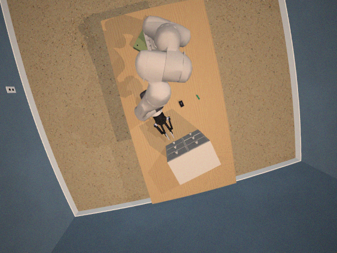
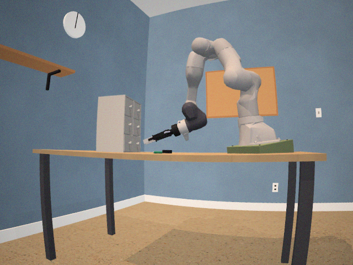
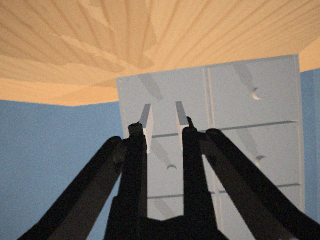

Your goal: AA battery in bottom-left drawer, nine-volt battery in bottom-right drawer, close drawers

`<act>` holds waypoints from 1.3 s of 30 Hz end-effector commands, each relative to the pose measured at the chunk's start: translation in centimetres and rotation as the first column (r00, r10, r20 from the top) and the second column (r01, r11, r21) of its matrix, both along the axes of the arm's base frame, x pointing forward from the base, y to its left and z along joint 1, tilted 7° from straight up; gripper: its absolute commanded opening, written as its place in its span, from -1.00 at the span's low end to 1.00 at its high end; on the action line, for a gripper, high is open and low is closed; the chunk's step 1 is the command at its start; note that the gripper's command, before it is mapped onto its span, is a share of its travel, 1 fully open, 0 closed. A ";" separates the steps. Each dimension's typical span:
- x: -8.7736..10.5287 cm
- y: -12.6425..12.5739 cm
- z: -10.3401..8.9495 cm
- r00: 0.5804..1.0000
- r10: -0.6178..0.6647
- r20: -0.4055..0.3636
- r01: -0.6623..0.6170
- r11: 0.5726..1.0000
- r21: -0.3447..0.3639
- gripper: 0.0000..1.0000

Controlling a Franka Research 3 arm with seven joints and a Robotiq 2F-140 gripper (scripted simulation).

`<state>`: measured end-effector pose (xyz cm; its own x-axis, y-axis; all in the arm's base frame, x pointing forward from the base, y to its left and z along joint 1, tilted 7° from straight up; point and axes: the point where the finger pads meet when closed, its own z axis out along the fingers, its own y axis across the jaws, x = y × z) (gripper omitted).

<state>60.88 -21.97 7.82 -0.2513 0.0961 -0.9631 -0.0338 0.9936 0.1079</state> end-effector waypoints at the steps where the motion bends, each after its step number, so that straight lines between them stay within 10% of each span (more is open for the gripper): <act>1: 1.0 0.1 -0.6 1.000 0.006 0.010 -0.005 0.999 -0.036 -0.60; 39: 1.5 0.1 -1.1 1.000 0.006 0.010 -0.005 0.999 -0.036 -0.60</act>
